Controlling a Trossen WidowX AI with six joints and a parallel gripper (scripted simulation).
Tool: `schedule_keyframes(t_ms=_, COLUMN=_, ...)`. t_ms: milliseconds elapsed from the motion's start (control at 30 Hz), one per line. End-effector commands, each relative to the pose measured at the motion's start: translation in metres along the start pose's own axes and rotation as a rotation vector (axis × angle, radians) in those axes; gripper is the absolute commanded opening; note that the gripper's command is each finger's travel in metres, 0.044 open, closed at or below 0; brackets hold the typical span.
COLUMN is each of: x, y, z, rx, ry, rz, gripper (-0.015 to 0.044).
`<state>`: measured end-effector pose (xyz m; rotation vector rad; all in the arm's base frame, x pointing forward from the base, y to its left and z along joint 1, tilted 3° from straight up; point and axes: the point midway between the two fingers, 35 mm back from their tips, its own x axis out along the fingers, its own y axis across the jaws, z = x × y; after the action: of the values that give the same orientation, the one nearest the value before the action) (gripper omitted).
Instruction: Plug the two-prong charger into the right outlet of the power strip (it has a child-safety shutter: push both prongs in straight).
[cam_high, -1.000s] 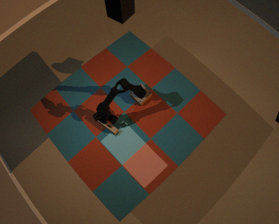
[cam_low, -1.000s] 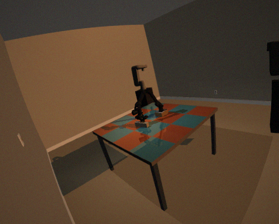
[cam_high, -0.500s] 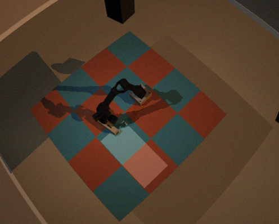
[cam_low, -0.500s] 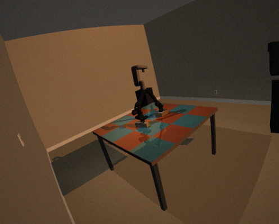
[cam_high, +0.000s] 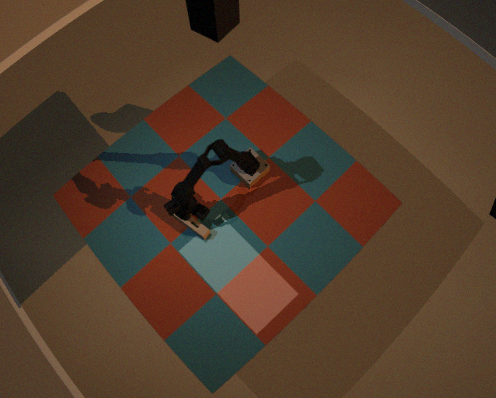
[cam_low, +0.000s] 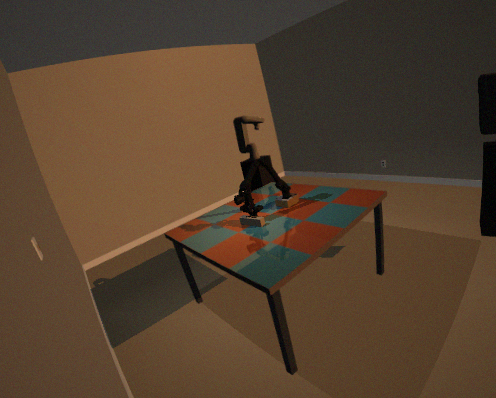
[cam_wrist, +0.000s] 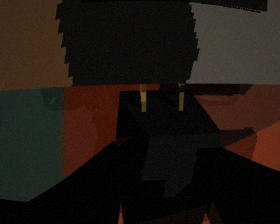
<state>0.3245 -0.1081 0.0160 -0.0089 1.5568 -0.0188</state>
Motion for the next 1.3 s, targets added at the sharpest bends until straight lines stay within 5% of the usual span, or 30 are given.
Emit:
schedule_keyframes(t_ms=0, x=-0.0008, y=-0.0009, z=0.0008, rx=0.003, ry=-0.001, rz=-0.004, gripper=0.0000)
schedule_keyframes(t_ms=1267, x=-0.0019, y=-0.0012, z=0.0058, rx=0.003, ry=-0.001, rz=-0.004, gripper=0.0000)
